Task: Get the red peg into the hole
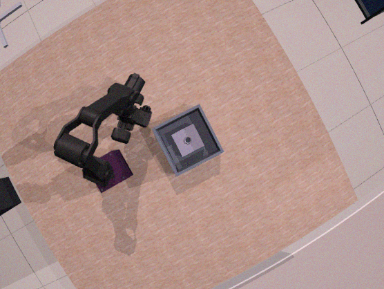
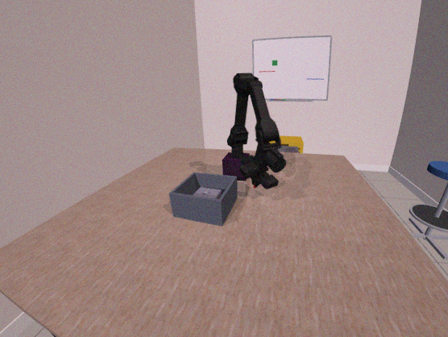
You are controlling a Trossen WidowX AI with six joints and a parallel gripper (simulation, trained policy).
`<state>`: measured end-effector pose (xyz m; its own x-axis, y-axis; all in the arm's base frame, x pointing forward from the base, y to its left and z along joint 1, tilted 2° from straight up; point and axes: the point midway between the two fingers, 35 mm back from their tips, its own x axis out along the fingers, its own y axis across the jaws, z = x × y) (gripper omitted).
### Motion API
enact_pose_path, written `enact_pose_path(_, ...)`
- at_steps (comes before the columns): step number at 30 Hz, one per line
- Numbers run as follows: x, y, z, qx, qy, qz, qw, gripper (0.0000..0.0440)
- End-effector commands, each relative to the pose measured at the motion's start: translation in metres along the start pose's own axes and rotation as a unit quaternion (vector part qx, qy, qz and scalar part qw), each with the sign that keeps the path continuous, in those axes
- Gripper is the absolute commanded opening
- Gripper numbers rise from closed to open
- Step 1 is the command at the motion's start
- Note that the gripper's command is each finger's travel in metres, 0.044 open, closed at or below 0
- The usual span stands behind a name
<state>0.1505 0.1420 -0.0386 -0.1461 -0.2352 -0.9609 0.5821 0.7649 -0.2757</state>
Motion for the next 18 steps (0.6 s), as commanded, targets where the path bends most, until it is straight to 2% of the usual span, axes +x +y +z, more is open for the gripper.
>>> enact_pose_path(1,-0.014,0.004,0.005,-0.001,-0.010,0.010,1.000,0.0000)
enact_pose_path(18,-0.077,0.004,0.037,0.019,-0.048,0.025,0.998,0.0000)
